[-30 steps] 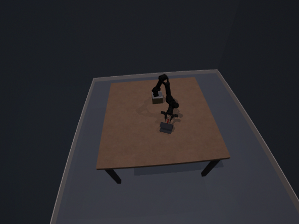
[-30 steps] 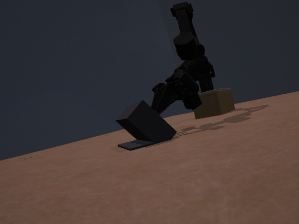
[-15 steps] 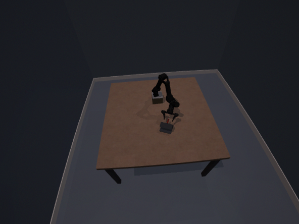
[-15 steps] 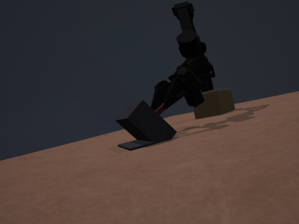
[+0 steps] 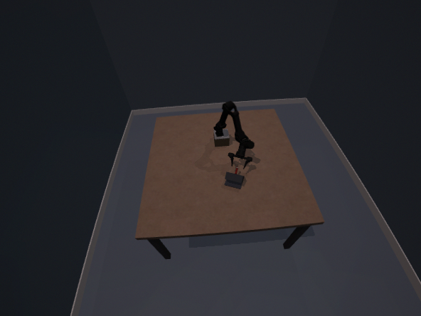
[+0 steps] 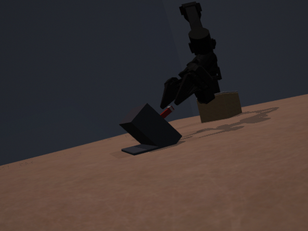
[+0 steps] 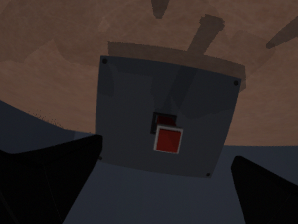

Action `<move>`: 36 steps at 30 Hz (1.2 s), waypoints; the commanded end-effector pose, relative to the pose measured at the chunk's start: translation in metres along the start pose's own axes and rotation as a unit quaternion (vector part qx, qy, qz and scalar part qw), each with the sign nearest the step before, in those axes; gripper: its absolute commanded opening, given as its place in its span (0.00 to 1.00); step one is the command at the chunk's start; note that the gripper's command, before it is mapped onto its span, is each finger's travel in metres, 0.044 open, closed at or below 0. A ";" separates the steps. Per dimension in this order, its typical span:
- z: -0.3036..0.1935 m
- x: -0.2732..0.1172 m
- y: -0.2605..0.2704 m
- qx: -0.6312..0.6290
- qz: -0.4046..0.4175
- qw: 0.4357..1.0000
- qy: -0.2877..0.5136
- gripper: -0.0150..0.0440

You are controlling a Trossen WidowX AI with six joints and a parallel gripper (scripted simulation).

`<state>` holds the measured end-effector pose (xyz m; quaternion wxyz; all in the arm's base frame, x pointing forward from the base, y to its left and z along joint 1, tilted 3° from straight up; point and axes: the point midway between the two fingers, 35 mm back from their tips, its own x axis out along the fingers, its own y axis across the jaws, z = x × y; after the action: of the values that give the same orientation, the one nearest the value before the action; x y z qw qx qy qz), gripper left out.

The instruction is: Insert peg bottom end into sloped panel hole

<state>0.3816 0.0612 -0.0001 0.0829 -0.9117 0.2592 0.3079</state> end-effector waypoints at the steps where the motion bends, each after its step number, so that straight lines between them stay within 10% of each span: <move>1: -0.001 -0.008 0.000 0.002 0.000 1.000 0.001 1.00; 36: 0.003 -0.062 -0.004 -0.002 0.000 1.000 -0.001 1.00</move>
<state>0.3436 0.0896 0.0310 0.0797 -0.9113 0.2574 0.3114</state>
